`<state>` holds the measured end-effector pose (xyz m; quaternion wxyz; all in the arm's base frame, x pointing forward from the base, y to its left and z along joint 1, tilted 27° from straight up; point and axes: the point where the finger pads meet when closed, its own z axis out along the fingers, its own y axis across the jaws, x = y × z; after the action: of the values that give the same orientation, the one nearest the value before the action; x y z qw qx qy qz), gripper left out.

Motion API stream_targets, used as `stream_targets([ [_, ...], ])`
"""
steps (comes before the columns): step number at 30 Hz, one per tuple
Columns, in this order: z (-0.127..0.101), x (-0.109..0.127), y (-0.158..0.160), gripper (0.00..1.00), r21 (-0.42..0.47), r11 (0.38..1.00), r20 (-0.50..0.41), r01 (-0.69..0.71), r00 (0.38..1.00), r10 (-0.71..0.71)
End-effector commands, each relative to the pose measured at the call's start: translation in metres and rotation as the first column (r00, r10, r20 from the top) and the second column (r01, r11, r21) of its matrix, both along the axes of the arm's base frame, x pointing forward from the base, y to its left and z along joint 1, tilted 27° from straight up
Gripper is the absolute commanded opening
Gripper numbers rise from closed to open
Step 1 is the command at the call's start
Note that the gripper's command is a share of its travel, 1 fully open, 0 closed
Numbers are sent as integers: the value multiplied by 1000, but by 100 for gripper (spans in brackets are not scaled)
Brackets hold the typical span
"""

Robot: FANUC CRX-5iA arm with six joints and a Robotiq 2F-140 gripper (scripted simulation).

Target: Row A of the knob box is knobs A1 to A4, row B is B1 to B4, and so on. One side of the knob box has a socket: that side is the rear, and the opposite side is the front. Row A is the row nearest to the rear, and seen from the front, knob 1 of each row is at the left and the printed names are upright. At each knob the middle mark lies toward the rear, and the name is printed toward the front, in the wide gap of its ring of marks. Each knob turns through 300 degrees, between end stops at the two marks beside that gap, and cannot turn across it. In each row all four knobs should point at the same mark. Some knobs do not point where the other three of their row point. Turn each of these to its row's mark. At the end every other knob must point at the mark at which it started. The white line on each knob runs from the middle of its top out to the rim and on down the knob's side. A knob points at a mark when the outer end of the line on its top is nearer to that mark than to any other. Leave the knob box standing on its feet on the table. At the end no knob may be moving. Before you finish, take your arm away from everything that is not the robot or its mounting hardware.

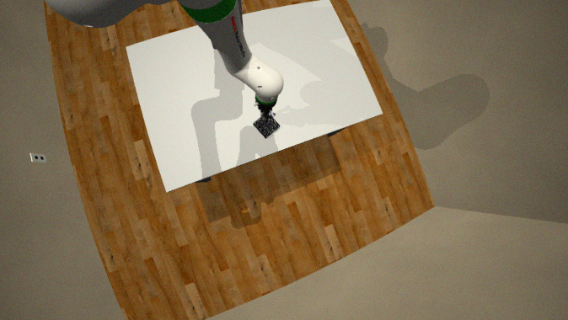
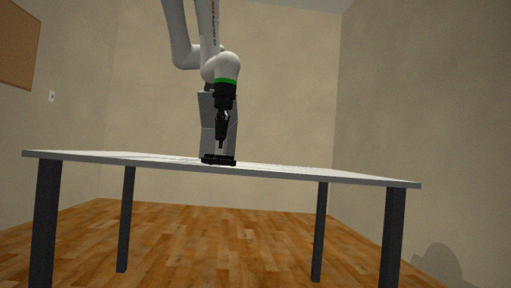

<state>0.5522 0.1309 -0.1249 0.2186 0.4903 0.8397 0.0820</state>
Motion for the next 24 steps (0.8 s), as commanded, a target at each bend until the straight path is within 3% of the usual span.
stream_targets([
  [1, 0, 0, 0, 5, 0, 1000, 0, 0, 1000, 0],
  [24, 0, 0, 0, 5, -13, 1000, -2, -27, 1000, 27],
])
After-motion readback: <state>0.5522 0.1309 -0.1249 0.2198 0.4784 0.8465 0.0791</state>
